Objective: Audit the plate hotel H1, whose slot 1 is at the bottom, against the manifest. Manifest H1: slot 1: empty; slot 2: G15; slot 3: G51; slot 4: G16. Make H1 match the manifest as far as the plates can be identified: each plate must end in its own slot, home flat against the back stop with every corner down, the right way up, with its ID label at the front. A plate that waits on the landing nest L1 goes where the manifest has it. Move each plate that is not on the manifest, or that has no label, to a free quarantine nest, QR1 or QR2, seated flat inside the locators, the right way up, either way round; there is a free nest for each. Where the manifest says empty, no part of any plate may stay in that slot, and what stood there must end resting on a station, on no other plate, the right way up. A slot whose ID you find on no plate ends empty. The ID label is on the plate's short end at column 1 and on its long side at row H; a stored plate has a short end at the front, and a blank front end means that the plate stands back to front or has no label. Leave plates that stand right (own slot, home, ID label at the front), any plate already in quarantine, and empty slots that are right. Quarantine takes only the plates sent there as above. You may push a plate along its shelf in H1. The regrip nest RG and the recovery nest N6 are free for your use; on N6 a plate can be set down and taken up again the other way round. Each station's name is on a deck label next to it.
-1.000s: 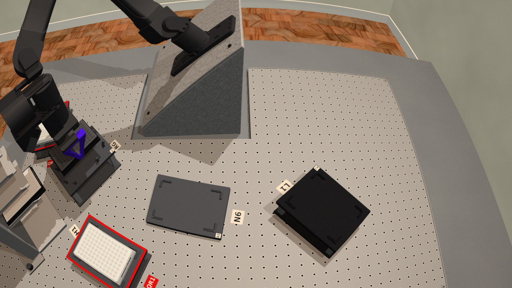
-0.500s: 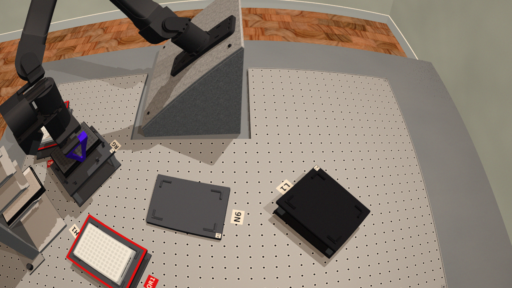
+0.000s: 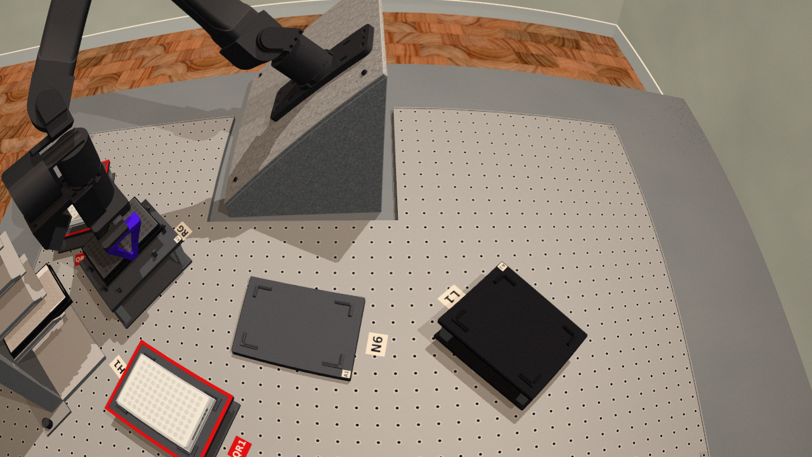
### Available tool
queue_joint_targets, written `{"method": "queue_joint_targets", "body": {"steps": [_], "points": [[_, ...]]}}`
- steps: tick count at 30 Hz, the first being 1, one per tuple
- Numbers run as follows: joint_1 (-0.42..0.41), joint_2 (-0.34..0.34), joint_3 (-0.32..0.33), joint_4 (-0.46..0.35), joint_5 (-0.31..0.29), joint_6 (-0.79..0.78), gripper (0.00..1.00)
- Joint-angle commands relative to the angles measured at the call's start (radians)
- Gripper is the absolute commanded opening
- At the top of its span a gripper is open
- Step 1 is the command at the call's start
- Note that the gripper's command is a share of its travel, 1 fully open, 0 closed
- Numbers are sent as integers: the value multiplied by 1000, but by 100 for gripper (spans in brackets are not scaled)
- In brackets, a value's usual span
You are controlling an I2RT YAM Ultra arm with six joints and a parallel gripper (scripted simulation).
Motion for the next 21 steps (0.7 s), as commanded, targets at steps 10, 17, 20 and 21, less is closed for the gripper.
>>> {"method": "queue_joint_targets", "body": {"steps": [10, 17, 20, 21], "points": [[-8, 4, -7, 35, -7, -18, 86], [-18, 13, -14, 56, -12, -28, 86], [-19, 14, -15, 59, -12, -30, 86], [-21, 15, -16, 62, -13, -31, 86]]}}
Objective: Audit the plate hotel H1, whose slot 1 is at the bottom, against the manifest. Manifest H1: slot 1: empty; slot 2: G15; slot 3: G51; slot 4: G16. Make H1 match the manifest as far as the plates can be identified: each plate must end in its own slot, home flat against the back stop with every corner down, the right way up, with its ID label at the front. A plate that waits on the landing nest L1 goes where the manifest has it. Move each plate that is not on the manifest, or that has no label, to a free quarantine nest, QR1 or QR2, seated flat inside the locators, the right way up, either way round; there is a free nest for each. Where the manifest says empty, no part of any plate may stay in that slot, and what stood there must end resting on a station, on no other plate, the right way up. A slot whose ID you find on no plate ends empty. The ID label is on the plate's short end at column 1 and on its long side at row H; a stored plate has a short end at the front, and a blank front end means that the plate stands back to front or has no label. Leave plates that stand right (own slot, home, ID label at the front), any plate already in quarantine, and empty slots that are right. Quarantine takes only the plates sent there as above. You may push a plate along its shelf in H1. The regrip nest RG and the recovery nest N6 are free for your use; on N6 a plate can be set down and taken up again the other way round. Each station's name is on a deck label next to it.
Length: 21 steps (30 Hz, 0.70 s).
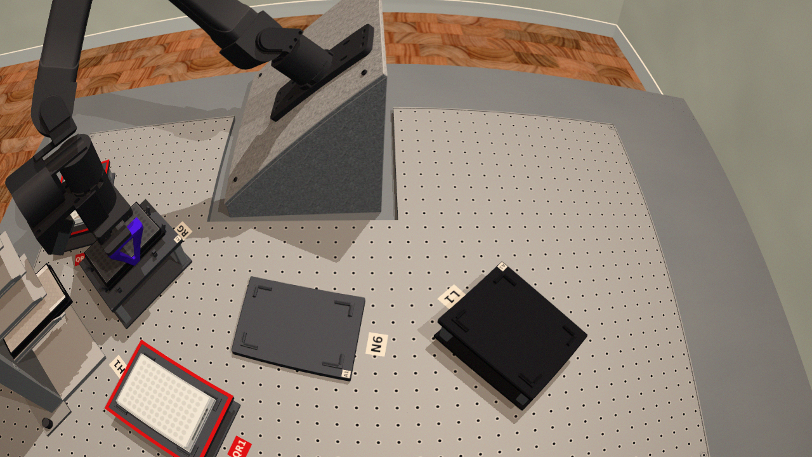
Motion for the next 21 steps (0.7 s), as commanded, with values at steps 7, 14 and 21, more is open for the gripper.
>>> {"method": "queue_joint_targets", "body": {"steps": [7, 14, 21], "points": [[-7, 5, -5, 28, -6, -15, 86], [-16, 14, -12, 49, -10, -24, 86], [-21, 18, -15, 59, -12, -29, 86]]}}
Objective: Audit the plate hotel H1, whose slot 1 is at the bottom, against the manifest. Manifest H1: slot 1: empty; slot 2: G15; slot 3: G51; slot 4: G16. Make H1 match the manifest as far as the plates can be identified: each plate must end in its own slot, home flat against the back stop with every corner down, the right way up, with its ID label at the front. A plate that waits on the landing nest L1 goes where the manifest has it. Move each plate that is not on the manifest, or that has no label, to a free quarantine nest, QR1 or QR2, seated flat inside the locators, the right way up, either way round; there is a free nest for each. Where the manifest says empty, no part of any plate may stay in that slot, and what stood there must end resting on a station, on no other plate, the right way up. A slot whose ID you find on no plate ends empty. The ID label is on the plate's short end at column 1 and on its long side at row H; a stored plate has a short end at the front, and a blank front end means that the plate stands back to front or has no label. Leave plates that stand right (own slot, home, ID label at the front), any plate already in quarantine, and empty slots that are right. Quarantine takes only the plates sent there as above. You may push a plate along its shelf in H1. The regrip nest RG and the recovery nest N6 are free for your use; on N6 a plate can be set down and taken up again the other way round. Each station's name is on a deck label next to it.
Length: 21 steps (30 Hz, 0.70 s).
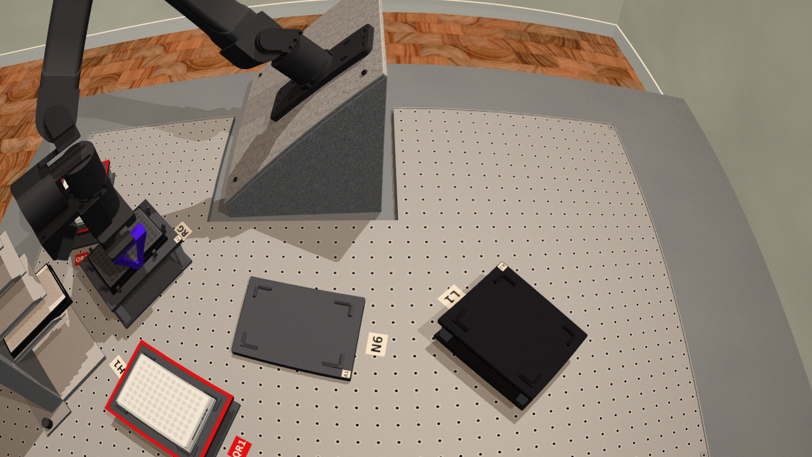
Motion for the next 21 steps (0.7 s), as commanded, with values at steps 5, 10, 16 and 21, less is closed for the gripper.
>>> {"method": "queue_joint_targets", "body": {"steps": [5, 10, 16, 21], "points": [[3, -5, 3, 8, -1, -4, 100], [3, -5, 3, 8, -1, -4, 100], [9, -12, 7, -7, 2, 3, 100], [43, -42, 31, -81, 19, 38, 100]]}}
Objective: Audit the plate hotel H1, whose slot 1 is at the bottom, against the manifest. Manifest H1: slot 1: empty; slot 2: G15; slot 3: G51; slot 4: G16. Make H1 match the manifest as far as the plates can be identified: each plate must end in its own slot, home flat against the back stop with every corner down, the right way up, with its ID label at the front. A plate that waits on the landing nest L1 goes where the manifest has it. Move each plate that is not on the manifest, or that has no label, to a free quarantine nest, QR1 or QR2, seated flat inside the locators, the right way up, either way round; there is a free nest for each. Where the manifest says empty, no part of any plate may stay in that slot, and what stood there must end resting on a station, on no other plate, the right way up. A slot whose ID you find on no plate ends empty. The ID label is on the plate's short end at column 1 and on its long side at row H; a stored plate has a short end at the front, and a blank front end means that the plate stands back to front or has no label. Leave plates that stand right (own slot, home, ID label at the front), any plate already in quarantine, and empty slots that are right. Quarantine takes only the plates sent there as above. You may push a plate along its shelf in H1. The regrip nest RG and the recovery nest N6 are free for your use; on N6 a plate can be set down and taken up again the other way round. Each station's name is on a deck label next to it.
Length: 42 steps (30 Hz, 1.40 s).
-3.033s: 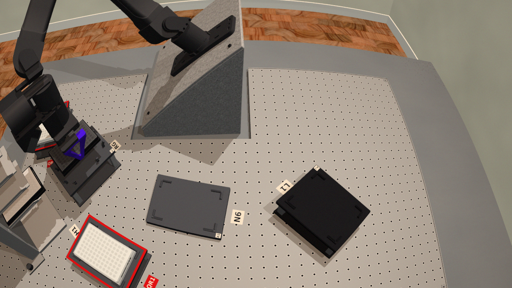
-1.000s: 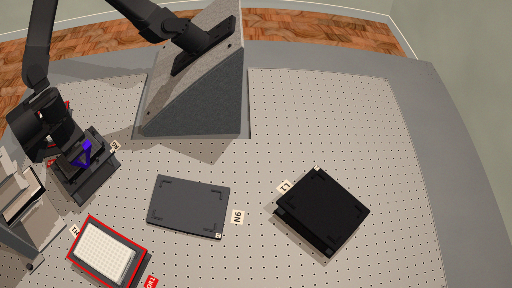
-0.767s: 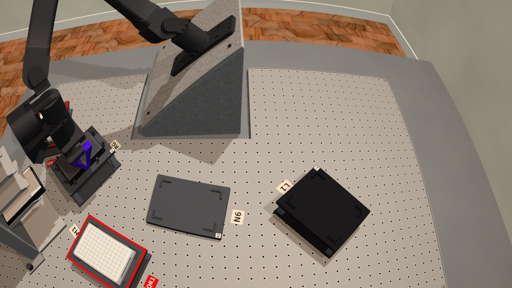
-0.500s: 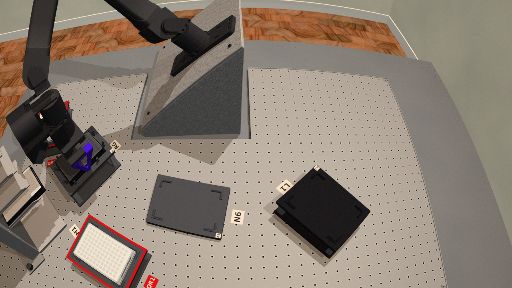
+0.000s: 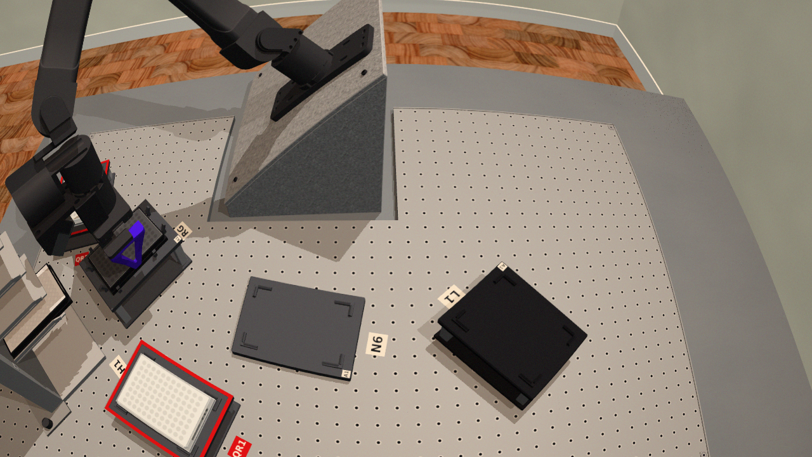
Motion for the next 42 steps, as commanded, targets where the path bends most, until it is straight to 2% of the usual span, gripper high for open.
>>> {"method": "queue_joint_targets", "body": {"steps": [1, 6, 8, 17, 25, 40, 42], "points": [[27, -26, 21, -57, 12, 29, 100], [63, -50, 51, -133, 29, 68, 100], [63, -50, 51, -133, 29, 68, 100], [129, -81, 113, -272, 58, 143, 100], [134, -88, 115, -283, 60, 148, 100], [235, -104, 225, -485, 98, 268, 100], [235, -104, 225, -485, 98, 268, 100]]}}
